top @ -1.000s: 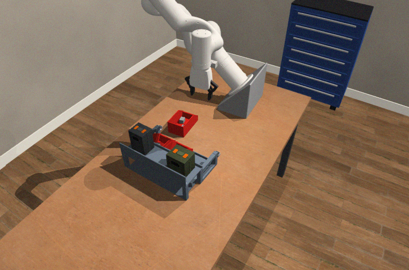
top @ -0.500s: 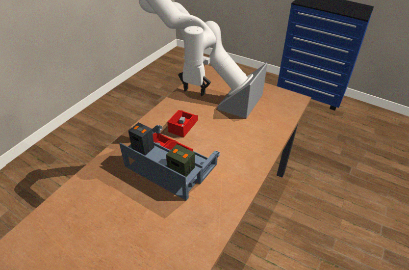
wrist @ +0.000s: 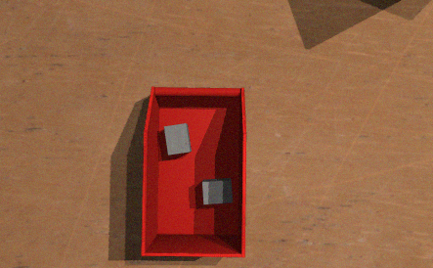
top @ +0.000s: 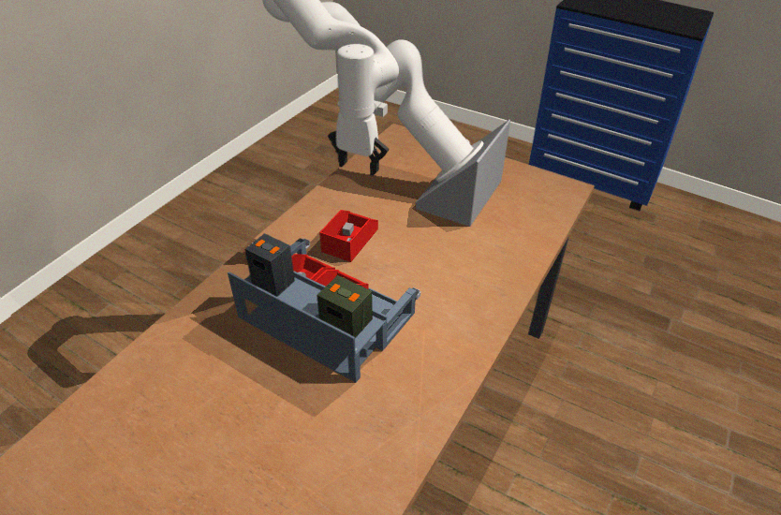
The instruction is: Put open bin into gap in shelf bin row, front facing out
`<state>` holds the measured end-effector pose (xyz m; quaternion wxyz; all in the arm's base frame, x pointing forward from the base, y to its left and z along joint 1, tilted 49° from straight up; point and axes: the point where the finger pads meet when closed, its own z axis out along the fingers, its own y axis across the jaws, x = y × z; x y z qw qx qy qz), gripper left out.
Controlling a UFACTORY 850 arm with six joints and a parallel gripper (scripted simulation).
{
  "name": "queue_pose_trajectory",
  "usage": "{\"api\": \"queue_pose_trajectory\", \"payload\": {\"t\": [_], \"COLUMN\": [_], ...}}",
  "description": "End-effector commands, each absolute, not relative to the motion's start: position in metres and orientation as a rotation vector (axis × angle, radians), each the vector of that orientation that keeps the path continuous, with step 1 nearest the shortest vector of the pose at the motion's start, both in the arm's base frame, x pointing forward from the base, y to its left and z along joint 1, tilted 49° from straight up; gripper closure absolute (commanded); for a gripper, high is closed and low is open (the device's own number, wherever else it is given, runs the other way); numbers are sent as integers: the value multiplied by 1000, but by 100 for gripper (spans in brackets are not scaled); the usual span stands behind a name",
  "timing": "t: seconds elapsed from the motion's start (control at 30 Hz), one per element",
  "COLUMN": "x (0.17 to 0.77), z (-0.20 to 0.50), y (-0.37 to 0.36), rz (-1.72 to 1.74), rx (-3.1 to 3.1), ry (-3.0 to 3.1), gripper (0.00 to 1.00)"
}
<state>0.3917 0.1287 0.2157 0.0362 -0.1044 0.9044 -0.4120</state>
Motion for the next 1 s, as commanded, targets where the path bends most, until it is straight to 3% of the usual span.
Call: {"api": "queue_pose_trajectory", "payload": {"t": [0.0,0.97], "x": [392,374], "z": [217,291], "y": [129,59], "rz": [-1263,-1264], "rx": [-321,-321], "ry": [2777,2777], "gripper": [0,0]}}
